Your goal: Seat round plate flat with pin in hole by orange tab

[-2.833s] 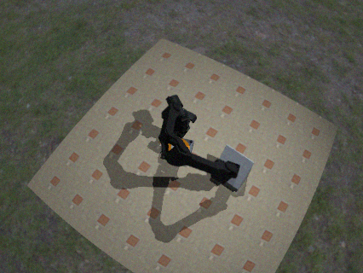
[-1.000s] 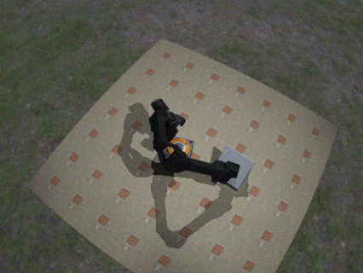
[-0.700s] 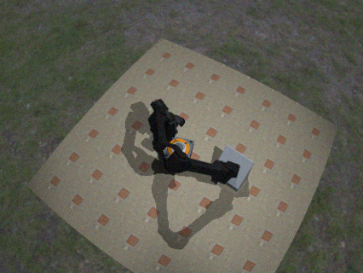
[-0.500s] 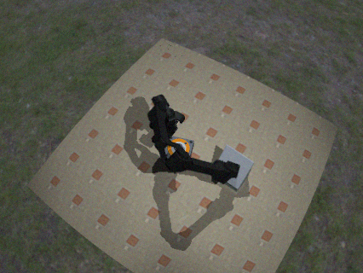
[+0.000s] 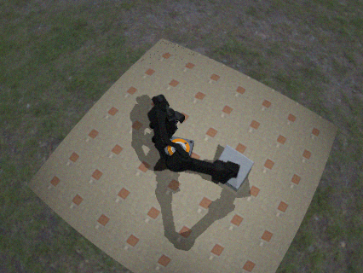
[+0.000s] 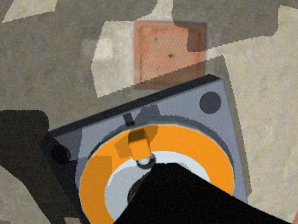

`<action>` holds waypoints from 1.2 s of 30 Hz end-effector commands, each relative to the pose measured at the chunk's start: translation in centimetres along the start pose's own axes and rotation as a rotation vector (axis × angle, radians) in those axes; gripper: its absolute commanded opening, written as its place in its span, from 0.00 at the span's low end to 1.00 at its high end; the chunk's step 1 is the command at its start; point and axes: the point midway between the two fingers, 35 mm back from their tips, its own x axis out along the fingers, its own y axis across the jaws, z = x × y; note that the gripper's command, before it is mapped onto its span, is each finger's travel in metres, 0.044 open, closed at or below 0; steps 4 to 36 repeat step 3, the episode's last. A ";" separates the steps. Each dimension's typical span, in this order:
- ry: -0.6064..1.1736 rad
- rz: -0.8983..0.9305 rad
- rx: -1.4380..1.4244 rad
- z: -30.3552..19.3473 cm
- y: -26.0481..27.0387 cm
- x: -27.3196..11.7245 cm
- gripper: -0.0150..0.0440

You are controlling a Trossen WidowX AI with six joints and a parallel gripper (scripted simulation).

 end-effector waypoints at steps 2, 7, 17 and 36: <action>0.000 0.001 0.003 0.0 0.0 0.1 0.25; 0.000 0.001 0.003 0.0 0.0 0.1 0.25; 0.000 0.001 0.003 0.0 0.0 0.1 0.25; 0.000 0.001 0.003 0.0 0.0 0.1 0.25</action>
